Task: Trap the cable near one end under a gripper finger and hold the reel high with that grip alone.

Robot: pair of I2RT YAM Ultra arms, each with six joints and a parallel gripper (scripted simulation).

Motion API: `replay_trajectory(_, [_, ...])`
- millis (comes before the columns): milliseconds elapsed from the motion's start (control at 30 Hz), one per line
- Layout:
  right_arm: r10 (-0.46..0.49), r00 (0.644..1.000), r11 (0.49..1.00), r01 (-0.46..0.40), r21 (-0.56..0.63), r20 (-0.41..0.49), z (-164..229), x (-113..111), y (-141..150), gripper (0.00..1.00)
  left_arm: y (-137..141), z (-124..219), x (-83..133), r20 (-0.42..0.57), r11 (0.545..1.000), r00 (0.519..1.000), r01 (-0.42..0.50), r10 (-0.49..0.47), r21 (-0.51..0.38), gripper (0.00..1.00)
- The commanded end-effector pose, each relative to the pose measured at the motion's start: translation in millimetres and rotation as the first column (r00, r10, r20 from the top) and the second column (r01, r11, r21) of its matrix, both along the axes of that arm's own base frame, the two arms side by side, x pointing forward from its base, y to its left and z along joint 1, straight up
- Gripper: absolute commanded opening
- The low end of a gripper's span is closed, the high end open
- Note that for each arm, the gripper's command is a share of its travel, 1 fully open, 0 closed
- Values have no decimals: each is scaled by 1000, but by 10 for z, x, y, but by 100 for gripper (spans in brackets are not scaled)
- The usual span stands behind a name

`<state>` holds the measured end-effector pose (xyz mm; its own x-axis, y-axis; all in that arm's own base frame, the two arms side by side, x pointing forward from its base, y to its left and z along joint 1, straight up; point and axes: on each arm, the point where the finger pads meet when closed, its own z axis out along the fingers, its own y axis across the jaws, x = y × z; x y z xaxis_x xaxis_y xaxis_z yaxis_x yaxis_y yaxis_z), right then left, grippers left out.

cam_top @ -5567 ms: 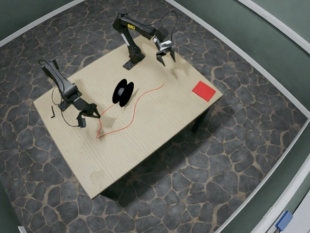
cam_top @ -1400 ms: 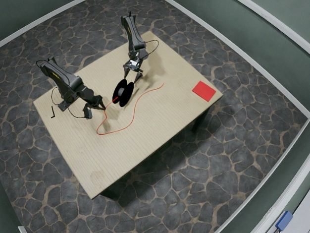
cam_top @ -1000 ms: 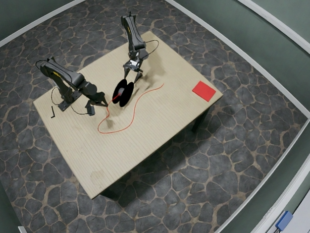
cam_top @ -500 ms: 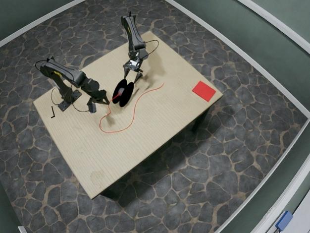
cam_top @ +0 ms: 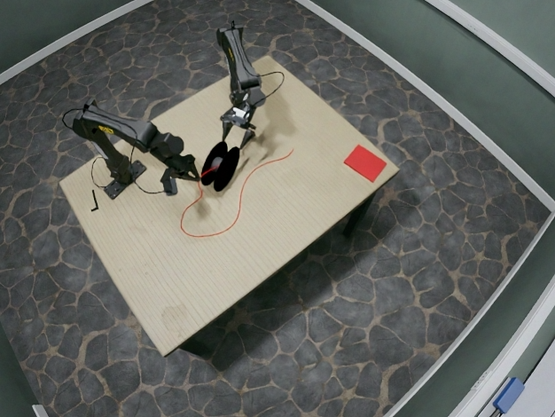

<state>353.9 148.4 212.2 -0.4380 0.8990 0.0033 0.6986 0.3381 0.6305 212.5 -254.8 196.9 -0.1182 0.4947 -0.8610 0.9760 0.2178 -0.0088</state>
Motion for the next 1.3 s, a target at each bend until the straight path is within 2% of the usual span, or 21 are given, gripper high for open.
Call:
replay_trajectory(0, [-18, 999, 1000, 17, 12, 37, 152, 44, 126, 0, 2, 198, 37, 39, 1000, 999, 3, -2, -25, 75])
replay_trajectory(200, [-38, 999, 999, 38, 0, 12, 96, 46, 36, 0, -37, 204, -21, 40, 999, 999, 22, -21, -27, 75])
replay_trajectory(400, [-18, 1000, 1000, 18, 1, 14, 119, -37, 302, 0, -32, 211, -31, 40, 999, 999, 17, -16, -28, 75])
replay_trajectory(533, [-40, 999, 999, 40, 6, 24, 172, -3, 212, 0, -17, 218, -16, 42, 1000, 999, 11, -10, -29, 75])
replay_trajectory(633, [-18, 1000, 1000, 18, -2, 9, 107, -47, 381, 0, -15, 225, -16, 44, 999, 999, 11, -9, -30, 75])
replay_trajectory(733, [-18, 999, 1000, 17, 11, 32, 209, -60, 414, 0, -14, 227, -16, 45, 999, 999, 11, -9, -31, 75])
replay_trajectory(800, [-18, 1000, 1000, 18, 3, 17, 131, -62, 475, 0, -12, 231, -15, 46, 999, 999, 11, -9, -31, 75])
replay_trajectory(933, [-30, 999, 1000, 30, 5, 22, 165, -53, 429, 0, -9, 236, -13, 48, 999, 999, 10, -9, -32, 75])
replay_trajectory(1100, [-18, 1000, 1000, 18, -1, 12, 106, -113, 653, 0, -6, 240, -10, 49, 999, 999, 10, -8, -33, 75])
replay_trajectory(1267, [-23, 999, 1000, 23, 7, 23, 172, -125, 653, 0, -4, 242, -8, 49, 999, 999, 10, -8, -33, 75])
